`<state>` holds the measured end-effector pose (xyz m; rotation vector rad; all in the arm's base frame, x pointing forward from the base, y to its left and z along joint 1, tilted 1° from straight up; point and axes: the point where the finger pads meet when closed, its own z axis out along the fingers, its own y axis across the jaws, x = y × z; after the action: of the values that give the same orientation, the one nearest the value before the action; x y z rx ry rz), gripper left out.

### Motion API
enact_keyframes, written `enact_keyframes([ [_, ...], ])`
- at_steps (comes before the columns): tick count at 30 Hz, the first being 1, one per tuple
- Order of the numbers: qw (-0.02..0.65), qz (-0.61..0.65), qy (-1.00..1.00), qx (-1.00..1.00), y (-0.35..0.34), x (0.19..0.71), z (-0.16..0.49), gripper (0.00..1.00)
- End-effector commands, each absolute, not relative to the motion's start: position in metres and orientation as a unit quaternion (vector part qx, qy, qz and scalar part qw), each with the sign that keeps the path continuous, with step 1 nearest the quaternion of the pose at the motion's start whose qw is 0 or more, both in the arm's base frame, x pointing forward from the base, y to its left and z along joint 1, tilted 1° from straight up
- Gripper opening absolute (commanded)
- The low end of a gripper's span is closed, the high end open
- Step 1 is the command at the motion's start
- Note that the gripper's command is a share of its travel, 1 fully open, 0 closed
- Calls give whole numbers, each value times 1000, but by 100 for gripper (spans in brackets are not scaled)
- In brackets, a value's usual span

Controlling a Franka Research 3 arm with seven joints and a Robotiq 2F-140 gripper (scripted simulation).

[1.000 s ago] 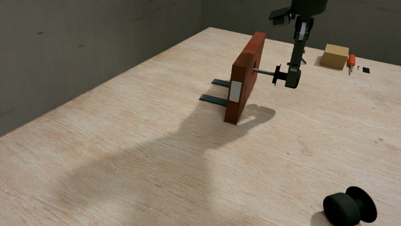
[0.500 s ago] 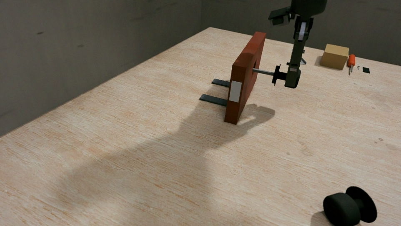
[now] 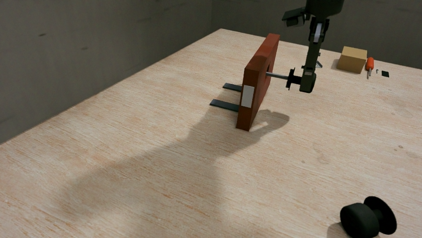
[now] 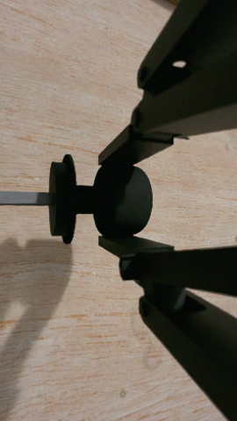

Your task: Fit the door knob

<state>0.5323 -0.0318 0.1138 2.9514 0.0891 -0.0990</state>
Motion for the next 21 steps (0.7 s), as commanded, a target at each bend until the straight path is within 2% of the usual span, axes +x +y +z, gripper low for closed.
enact_keyframes([
  [1, 95, -32, 29, 995, -32, 534, 115, 42],
  [21, 95, -32, 29, 995, -32, 539, 115, 42],
])
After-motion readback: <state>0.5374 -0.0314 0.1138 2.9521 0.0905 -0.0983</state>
